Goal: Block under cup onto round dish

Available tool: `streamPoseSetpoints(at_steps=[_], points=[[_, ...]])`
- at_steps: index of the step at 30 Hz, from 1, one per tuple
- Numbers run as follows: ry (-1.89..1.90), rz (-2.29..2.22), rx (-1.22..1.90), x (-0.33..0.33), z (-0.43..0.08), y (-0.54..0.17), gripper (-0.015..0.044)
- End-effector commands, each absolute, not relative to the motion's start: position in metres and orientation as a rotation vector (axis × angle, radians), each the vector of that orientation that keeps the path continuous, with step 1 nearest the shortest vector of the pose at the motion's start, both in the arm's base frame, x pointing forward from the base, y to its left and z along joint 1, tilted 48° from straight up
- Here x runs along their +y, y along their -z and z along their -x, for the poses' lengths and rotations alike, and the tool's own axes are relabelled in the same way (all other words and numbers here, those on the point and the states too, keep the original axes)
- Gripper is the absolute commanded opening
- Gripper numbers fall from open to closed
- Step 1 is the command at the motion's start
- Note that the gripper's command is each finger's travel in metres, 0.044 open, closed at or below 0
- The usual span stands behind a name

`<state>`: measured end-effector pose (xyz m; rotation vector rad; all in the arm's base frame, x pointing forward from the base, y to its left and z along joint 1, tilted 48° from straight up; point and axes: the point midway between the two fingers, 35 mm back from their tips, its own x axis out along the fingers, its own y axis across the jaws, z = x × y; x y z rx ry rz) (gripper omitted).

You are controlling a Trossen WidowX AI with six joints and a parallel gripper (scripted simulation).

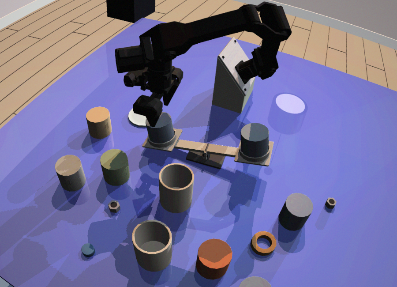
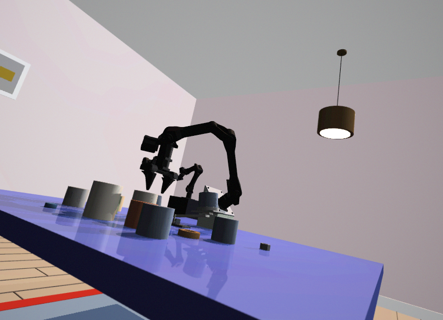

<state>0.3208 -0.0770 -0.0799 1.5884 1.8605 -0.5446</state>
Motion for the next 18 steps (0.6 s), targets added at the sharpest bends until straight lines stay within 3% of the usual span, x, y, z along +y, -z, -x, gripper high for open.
streamPoseSetpoints(at_steps=[1,18], points=[[0.546,-1.596,1.864,-0.071,-0.320,0.085,0.0440],[0.545,-1.596,1.864,-0.051,-0.319,0.104,0.0440]])
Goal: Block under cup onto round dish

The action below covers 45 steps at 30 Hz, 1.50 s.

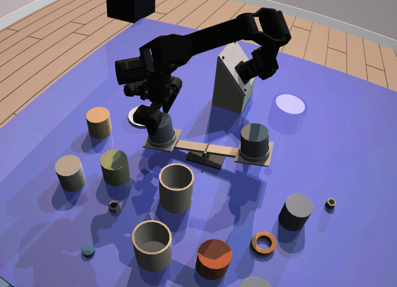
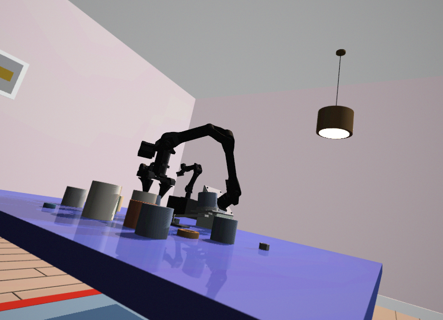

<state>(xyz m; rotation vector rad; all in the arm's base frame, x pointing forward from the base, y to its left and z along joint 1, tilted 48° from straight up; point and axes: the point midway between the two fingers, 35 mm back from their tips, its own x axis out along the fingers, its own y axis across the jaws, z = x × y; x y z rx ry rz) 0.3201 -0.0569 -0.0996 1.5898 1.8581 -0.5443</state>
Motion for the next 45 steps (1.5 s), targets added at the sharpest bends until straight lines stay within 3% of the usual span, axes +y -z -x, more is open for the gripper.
streamPoseSetpoints(at_steps=[1,18,22,28,39,45], points=[[0.545,-1.596,1.864,-0.050,-0.318,0.105,0.0440],[0.543,-1.598,1.866,-0.031,-0.315,0.121,0.0440],[0.543,-1.598,1.866,-0.031,-0.315,0.121,0.0335],[0.543,-1.598,1.866,-0.031,-0.315,0.121,0.0295],[0.544,-1.597,1.865,-0.038,-0.317,0.116,0.0006],[0.545,-1.597,1.864,-0.044,-0.319,0.111,0.0000]])
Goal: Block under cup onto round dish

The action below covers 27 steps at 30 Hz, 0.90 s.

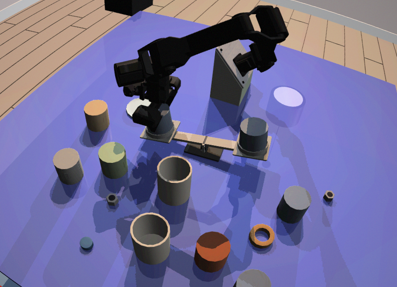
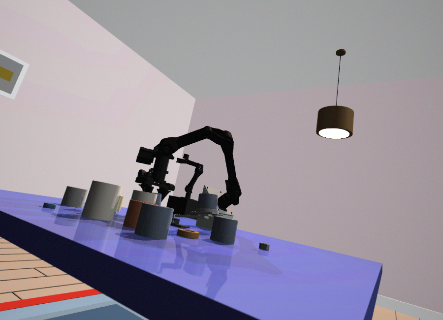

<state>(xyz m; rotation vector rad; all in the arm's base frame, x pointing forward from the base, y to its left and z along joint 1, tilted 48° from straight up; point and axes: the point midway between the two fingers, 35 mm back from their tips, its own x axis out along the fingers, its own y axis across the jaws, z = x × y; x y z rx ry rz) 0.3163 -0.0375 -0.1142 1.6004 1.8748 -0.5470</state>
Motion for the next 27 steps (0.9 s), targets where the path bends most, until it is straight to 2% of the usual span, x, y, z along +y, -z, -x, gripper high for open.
streamPoseSetpoints(at_steps=[1,27], points=[[0.545,-1.596,1.864,-0.045,-0.320,0.110,0.0000],[0.549,-1.595,1.861,-0.069,-0.326,0.090,0.0000]])
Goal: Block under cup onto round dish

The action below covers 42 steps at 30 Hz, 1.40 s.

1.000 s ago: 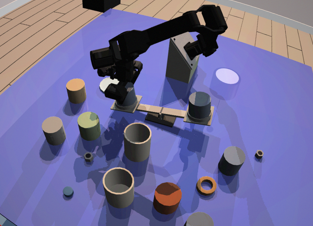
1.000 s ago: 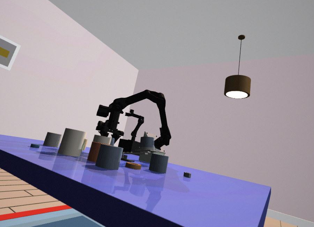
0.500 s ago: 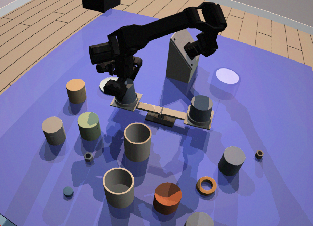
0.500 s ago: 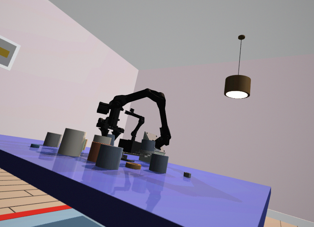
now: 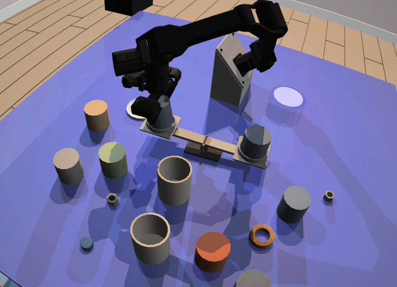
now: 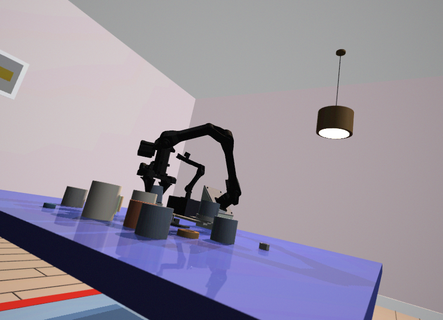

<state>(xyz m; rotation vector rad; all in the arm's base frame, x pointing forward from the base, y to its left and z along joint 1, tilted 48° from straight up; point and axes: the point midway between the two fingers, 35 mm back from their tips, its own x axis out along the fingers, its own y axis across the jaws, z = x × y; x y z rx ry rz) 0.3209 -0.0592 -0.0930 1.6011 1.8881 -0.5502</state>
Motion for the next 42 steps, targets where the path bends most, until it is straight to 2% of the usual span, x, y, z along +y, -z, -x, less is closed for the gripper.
streamPoseSetpoints(at_steps=[1,42], points=[[0.549,-1.595,1.861,-0.070,-0.326,0.089,0.0000],[0.550,-1.594,1.862,-0.108,-0.328,0.053,0.0000]])
